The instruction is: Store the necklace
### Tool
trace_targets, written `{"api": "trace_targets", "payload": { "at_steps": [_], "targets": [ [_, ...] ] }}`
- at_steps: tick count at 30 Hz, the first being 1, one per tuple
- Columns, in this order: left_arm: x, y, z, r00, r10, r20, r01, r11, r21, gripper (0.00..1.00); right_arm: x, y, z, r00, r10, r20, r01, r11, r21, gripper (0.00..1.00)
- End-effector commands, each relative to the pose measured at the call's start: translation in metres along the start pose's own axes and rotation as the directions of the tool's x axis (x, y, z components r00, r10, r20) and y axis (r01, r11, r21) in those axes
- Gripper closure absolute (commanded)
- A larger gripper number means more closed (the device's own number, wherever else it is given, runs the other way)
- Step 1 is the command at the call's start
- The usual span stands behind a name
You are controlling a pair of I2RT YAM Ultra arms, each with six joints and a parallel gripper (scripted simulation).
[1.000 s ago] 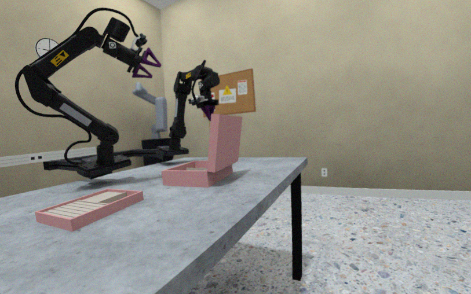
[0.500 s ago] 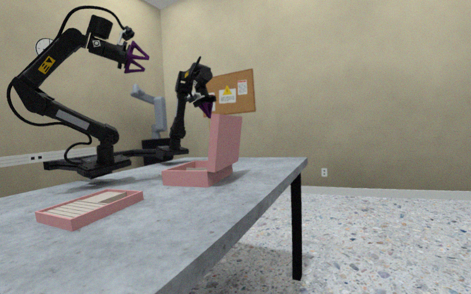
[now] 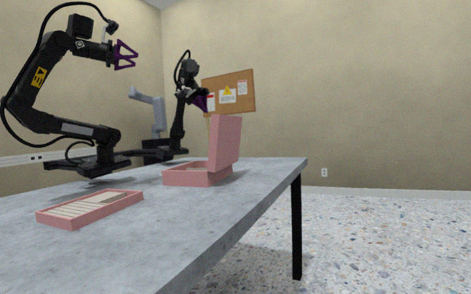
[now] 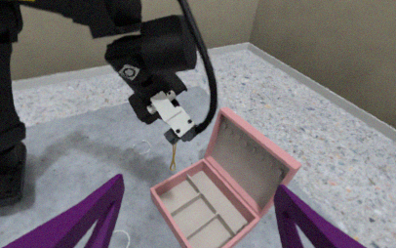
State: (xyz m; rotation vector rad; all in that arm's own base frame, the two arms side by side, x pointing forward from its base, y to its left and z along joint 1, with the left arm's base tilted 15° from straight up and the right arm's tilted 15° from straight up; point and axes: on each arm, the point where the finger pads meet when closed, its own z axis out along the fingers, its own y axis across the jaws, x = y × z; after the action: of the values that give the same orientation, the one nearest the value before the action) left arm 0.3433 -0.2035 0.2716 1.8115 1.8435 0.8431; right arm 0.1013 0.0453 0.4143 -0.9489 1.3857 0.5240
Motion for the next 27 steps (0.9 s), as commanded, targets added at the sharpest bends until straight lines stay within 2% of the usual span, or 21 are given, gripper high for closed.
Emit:
{"api": "trace_targets", "payload": {
  "at_steps": [1,3,6,16,27],
  "targets": [
    [-0.019,0.04,-0.01,0.995,-0.097,0.008,0.097,0.984,-0.148,1.0,0.023,-0.03,-0.009,0.997,0.043,-0.061,-0.04,0.997,0.06,0.0],
    [-0.037,0.049,-0.012,0.994,-0.109,0.011,0.109,0.974,-0.199,1.0,0.035,-0.052,-0.01,0.995,0.08,-0.055,-0.075,0.994,0.081,0.0],
    [-0.062,0.061,-0.014,0.992,-0.123,0.014,0.123,0.957,-0.263,1.0,0.042,-0.067,-0.009,0.994,0.102,-0.048,-0.097,0.991,0.097,0.0],
    [-0.093,0.077,-0.016,0.992,-0.125,0.011,0.121,0.931,-0.344,1.0,0.04,-0.064,-0.006,0.994,0.088,-0.06,-0.082,0.992,0.097,0.0],
    [-0.113,0.087,-0.017,0.991,-0.136,0.016,0.131,0.911,-0.391,1.0,0.039,-0.064,-0.006,0.994,0.091,-0.059,-0.085,0.992,0.097,0.0]
  ]
}}
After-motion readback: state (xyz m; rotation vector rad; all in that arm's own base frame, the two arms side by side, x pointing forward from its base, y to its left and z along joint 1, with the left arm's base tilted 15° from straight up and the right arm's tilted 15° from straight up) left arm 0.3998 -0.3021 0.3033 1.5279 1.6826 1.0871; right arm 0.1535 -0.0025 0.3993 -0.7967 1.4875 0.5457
